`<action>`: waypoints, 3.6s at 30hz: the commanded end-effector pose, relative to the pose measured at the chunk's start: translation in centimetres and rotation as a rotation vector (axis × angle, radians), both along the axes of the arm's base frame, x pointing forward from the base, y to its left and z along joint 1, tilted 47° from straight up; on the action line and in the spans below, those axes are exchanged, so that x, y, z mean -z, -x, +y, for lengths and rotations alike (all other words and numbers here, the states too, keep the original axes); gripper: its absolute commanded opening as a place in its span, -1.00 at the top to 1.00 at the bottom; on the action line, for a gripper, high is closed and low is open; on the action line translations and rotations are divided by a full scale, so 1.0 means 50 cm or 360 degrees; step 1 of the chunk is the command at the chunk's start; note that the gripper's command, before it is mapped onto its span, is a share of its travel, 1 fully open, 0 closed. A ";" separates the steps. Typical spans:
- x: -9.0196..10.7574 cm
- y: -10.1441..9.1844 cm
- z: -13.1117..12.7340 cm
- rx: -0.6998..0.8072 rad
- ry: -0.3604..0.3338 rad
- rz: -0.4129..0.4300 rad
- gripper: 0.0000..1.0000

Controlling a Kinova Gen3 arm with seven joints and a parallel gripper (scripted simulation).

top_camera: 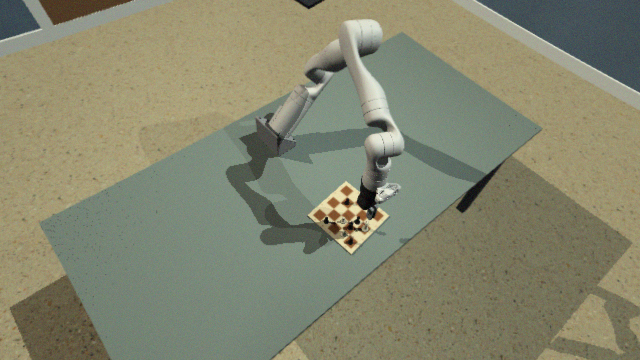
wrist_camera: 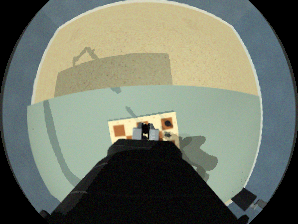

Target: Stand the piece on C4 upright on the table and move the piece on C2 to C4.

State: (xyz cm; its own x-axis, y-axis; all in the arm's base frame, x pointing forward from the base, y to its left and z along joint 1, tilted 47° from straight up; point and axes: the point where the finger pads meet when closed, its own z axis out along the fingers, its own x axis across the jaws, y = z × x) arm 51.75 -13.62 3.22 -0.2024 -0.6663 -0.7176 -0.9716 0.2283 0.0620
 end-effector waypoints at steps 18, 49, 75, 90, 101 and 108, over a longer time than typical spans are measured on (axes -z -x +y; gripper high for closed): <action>0.065 -0.098 -0.024 -0.0129 -0.0002 -0.0060 1.00; 0.164 -0.116 0.078 -0.0125 0.0000 -0.0068 1.00; 0.198 -0.119 0.115 -0.0131 -0.0004 -0.0062 1.00; 0.198 -0.119 0.115 -0.0131 -0.0004 -0.0062 1.00; 0.198 -0.119 0.115 -0.0131 -0.0003 -0.0062 1.00; 0.197 -0.122 0.113 -0.0133 -0.0003 -0.0063 1.00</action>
State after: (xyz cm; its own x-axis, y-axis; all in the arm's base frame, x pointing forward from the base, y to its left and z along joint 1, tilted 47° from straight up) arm 57.75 -7.78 -6.38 -0.1259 -0.6702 -0.7314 -0.9879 0.1523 0.0304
